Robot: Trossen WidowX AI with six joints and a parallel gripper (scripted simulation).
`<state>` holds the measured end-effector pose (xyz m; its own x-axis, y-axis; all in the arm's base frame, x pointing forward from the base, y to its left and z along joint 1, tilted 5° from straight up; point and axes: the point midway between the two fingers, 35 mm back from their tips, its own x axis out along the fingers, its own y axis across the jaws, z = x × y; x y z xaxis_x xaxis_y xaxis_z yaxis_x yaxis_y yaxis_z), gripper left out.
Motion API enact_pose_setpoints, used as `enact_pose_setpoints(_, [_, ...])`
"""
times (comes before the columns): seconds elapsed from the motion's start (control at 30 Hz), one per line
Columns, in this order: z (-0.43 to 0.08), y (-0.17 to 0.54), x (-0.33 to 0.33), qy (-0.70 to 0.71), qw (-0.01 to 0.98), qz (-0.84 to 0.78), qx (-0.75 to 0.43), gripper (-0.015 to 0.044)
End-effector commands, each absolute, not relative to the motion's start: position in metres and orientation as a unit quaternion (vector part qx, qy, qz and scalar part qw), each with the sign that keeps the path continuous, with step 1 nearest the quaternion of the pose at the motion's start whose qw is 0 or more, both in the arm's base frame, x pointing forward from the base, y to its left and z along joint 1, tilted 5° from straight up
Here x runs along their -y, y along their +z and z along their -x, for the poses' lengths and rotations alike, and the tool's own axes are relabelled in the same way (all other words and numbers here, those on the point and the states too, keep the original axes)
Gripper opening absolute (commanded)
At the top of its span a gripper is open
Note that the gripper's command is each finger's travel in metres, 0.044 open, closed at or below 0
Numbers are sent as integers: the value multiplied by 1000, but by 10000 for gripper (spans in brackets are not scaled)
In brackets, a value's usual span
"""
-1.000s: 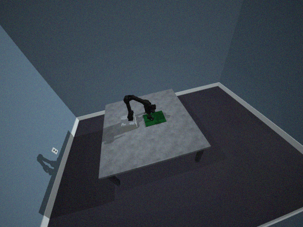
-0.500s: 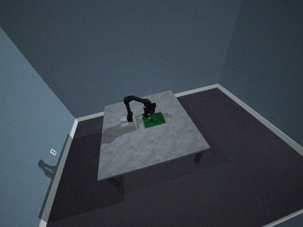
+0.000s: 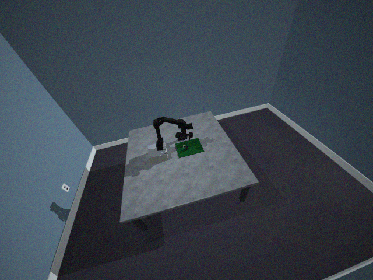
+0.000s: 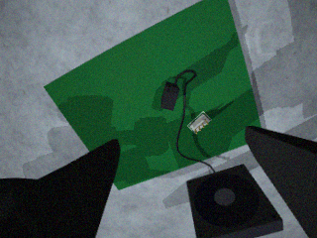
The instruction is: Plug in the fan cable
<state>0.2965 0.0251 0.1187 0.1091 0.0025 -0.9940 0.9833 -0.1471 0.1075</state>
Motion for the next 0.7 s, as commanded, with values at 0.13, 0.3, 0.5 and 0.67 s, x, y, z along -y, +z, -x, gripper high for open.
enact_pose_setpoints(0.13, [-303, 124, -35, -583, 375, -643, -326, 440])
enact_pose_setpoints(0.3, [-303, 124, -35, -583, 375, -643, -326, 440])
enact_pose_setpoints(0.5, [-313, 72, -35, -583, 375, -643, -326, 440])
enact_pose_setpoints(0.67, [-313, 24, -34, -583, 375, -643, -326, 440])
